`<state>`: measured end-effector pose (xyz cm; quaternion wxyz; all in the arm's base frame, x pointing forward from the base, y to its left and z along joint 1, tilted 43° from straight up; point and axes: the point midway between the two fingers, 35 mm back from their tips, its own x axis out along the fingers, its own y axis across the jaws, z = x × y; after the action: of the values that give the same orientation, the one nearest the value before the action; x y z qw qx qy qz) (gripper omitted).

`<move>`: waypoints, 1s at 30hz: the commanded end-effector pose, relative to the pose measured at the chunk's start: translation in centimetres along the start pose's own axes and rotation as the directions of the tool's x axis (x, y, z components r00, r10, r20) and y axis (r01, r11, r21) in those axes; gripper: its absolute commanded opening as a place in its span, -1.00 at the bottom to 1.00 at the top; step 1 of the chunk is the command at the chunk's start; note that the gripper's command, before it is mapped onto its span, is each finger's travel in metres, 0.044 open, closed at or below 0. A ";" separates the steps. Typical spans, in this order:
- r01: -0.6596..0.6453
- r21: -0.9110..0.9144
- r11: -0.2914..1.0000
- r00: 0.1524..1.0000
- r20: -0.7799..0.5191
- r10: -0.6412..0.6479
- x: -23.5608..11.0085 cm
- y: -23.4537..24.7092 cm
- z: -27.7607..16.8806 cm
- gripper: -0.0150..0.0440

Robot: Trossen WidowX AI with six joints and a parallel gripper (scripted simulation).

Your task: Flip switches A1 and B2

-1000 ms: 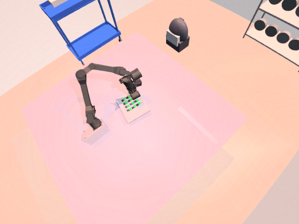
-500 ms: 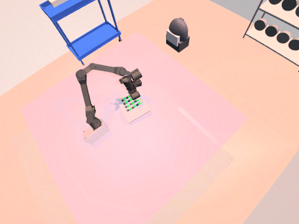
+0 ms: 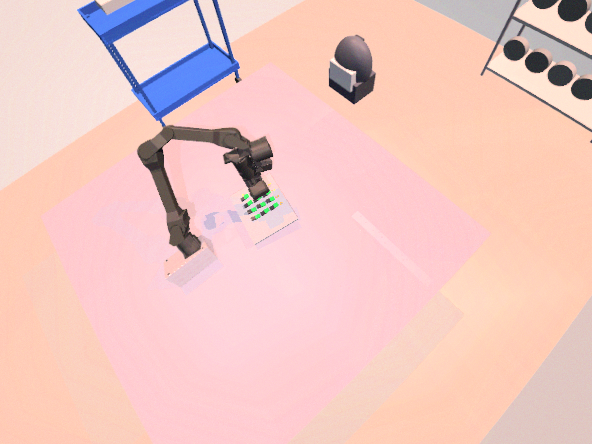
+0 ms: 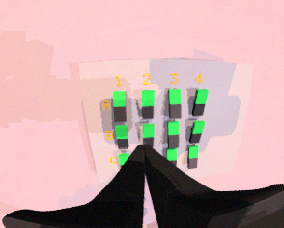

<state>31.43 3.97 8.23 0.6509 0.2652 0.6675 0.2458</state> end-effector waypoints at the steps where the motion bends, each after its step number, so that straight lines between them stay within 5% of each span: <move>1: 0.001 -0.001 1.000 1.000 -0.002 -0.001 0.1 -1.1 -1.5 -0.49; 7: -0.001 -0.002 1.000 1.000 -0.028 0.000 3.6 -1.1 -1.4 -0.49; 30: -0.001 -0.002 1.000 1.000 -0.028 0.001 5.4 -1.0 -1.4 -0.49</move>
<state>30.25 6.44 4.16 0.6482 0.2580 0.6710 0.2510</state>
